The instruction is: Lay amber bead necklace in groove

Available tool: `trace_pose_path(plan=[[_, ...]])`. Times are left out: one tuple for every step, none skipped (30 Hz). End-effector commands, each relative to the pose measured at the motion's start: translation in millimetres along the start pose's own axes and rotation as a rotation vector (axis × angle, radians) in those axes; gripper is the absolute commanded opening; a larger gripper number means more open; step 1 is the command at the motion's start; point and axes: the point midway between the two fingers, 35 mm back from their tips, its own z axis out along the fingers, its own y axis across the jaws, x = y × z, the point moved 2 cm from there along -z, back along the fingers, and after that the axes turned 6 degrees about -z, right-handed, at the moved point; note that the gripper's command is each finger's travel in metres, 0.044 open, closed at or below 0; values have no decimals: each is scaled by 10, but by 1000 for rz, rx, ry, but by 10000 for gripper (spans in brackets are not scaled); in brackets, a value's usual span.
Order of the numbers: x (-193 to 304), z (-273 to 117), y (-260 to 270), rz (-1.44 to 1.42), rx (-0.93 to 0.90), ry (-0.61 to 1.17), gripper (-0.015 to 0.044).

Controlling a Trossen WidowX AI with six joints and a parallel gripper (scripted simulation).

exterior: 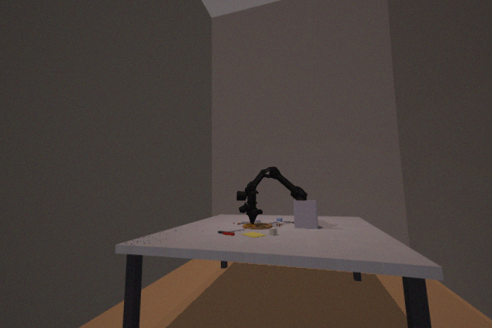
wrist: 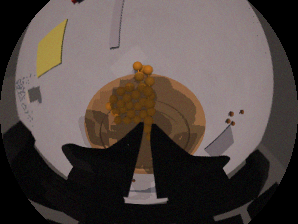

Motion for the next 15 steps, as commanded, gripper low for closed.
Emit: trace_pose_path(plan=[[1,-1,-1,0,0,0,79],[1,-1,-1,0,0,0,105],[1,-1,-1,0,0,0,131],[1,-1,-1,0,0,0,157],[1,-1,-1,0,0,0,184],[1,-1,-1,0,0,0,210],[1,-1,-1,0,0,0,236],[1,-1,-1,0,0,0,263],[1,-1,-1,0,0,0,289],[1,-1,-1,0,0,0,315],[1,-6,-1,0,0,0,341],[1,-22,0,0,0,1,368],[2,-49,0,-1,0,1,394],[3,-81,1,-2,0,2,420],[4,-114,2,-2,0,3,440]])
